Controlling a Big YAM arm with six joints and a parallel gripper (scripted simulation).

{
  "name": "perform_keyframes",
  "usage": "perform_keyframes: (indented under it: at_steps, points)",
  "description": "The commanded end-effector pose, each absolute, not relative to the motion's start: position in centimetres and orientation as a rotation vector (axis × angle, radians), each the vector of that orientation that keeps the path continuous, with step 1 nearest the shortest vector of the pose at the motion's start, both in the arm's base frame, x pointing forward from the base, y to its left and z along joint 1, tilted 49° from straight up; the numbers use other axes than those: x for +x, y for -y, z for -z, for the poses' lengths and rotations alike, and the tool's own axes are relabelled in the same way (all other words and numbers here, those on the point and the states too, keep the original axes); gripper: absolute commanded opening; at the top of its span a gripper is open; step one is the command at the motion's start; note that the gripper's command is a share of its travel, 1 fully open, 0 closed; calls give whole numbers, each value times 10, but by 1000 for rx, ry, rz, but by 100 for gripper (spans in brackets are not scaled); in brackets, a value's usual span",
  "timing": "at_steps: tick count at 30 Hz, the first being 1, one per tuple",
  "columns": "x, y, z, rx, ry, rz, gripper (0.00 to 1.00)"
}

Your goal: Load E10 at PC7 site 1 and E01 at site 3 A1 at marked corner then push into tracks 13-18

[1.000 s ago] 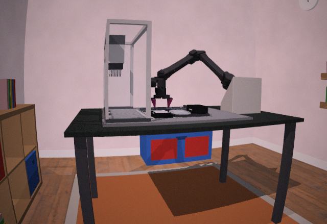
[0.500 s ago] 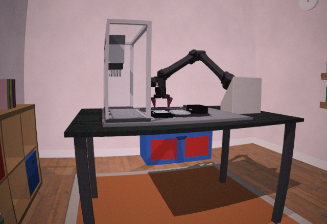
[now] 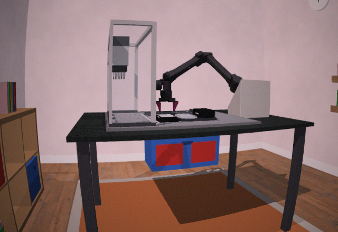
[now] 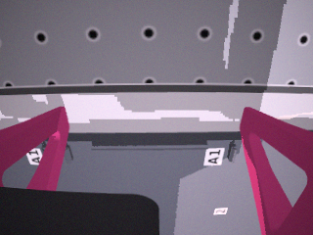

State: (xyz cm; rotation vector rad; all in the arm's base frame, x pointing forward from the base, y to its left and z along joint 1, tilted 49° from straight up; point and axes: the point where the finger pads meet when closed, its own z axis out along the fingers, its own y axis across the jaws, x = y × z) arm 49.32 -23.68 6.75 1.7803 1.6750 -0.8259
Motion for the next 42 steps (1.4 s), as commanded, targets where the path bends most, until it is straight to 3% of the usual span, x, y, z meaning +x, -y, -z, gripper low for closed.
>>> perform_keyframes:
  at_steps: [1, 42]
  points:
    - [503, 206, -59, 1741, -1721, 816, 100]
    - [504, 197, -52, 1739, -1724, 814, 100]
